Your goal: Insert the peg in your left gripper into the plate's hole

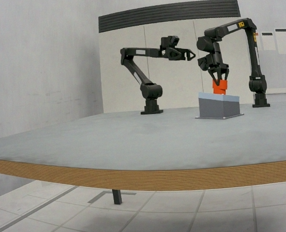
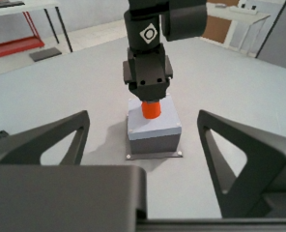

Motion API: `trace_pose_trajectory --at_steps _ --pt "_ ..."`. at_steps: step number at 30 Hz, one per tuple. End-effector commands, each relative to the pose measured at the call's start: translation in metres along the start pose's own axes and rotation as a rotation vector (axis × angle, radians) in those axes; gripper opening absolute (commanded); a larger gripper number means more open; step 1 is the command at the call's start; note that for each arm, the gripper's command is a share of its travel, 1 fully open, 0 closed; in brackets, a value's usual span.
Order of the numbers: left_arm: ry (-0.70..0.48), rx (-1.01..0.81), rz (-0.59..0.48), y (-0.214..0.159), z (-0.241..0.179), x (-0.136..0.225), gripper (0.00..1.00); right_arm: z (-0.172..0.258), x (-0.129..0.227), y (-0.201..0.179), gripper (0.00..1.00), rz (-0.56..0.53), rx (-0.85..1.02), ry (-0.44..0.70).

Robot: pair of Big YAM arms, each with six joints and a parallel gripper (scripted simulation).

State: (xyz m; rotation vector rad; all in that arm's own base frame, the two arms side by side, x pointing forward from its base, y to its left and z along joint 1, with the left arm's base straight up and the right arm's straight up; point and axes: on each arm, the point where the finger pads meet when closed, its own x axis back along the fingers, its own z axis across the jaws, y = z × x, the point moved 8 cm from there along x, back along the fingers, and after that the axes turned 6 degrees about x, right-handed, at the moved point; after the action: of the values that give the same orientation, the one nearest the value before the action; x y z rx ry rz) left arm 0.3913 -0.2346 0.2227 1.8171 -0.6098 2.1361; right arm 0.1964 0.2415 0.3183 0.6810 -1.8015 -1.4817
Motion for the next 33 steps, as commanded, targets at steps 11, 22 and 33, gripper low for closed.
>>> trace_pose_trajectory --at_steps 11,22,33 --pt "0.031 -0.004 -0.003 0.004 0.011 0.006 0.40 -0.002 0.000 0.020 1.00 -0.041 -0.001 -0.006" --pt "0.043 0.000 -0.002 -0.002 0.015 0.023 0.40 -0.002 0.000 0.020 1.00 -0.041 -0.001 -0.006" --pt "0.027 0.002 -0.004 0.008 0.010 -0.013 0.40 -0.002 0.000 0.020 1.00 -0.041 -0.001 -0.006"
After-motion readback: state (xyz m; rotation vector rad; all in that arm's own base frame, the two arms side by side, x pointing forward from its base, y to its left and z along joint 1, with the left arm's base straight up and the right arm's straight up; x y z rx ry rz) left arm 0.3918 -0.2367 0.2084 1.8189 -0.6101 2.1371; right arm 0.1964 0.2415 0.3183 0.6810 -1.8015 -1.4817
